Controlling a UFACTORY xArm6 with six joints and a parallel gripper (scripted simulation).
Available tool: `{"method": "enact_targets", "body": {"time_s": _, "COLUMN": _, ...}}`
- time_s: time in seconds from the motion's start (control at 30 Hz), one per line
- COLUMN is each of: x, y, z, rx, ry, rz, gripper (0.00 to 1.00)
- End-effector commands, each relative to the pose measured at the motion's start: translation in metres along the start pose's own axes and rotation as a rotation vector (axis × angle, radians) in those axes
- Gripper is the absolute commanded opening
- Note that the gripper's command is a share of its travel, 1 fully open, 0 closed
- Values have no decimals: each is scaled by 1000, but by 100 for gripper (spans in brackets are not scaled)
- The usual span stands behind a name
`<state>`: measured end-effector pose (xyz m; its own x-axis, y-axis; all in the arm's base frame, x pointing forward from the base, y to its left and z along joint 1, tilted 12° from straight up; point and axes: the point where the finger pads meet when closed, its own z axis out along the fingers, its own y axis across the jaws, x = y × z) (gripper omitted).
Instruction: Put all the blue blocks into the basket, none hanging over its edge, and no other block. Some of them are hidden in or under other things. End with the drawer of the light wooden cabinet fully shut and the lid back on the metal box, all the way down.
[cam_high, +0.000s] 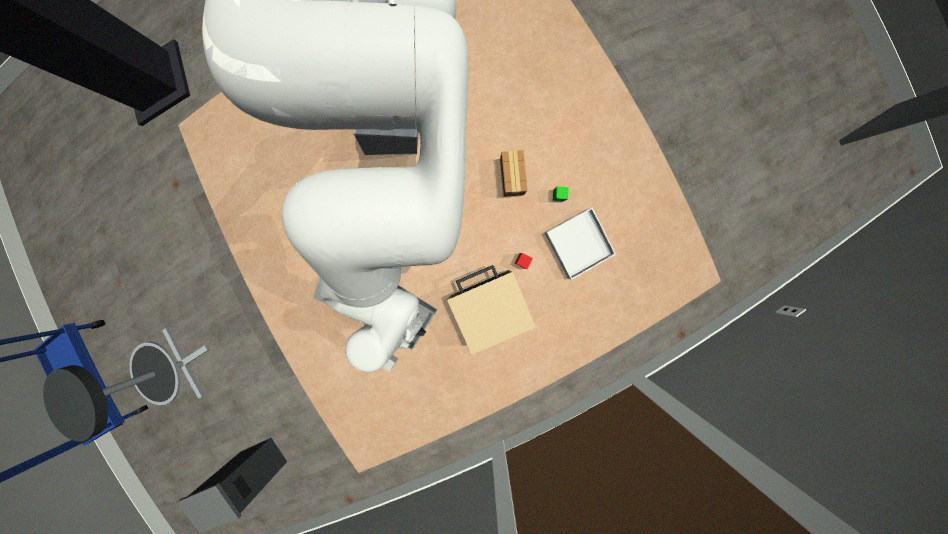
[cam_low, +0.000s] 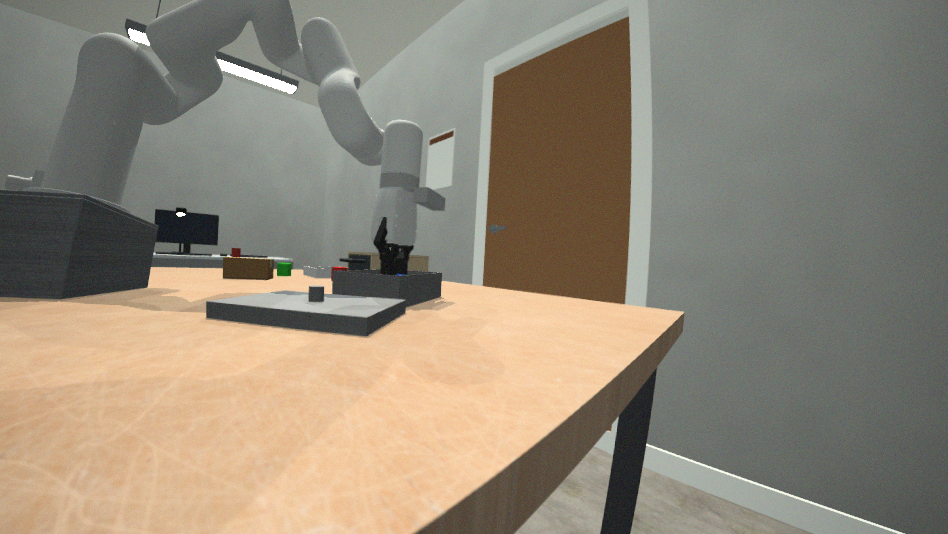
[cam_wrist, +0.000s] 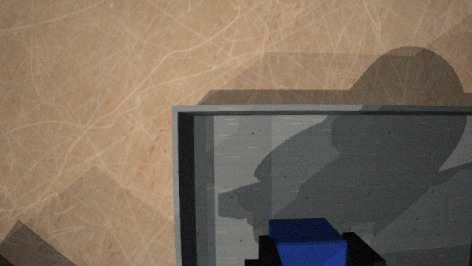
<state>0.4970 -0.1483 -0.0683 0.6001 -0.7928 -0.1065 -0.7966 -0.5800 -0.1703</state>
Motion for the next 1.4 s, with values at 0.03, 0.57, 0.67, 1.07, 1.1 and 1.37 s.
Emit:
{"method": "enact_targets", "body": {"time_s": 0.03, "x": 2, "y": -1, "z": -8, "rx": 2, "ry": 4, "rz": 0, "gripper": 0}}
{"method": "enact_targets", "body": {"time_s": 0.57, "x": 1, "y": -1, "z": -53, "rx": 2, "ry": 4, "rz": 0, "gripper": 0}}
{"method": "enact_targets", "body": {"time_s": 0.67, "x": 1, "y": -1, "z": -66, "rx": 2, "ry": 4, "rz": 0, "gripper": 0}}
{"method": "enact_targets", "body": {"time_s": 1.07, "x": 1, "y": -1, "z": -109, "rx": 2, "ry": 4, "rz": 0, "gripper": 0}}
{"method": "enact_targets", "body": {"time_s": 1.1, "x": 1, "y": -1, "z": -113, "rx": 2, "ry": 4, "rz": 0, "gripper": 0}}
{"method": "enact_targets", "body": {"time_s": 1.37, "x": 1, "y": -1, "z": -133, "rx": 2, "ry": 4, "rz": 0, "gripper": 0}}
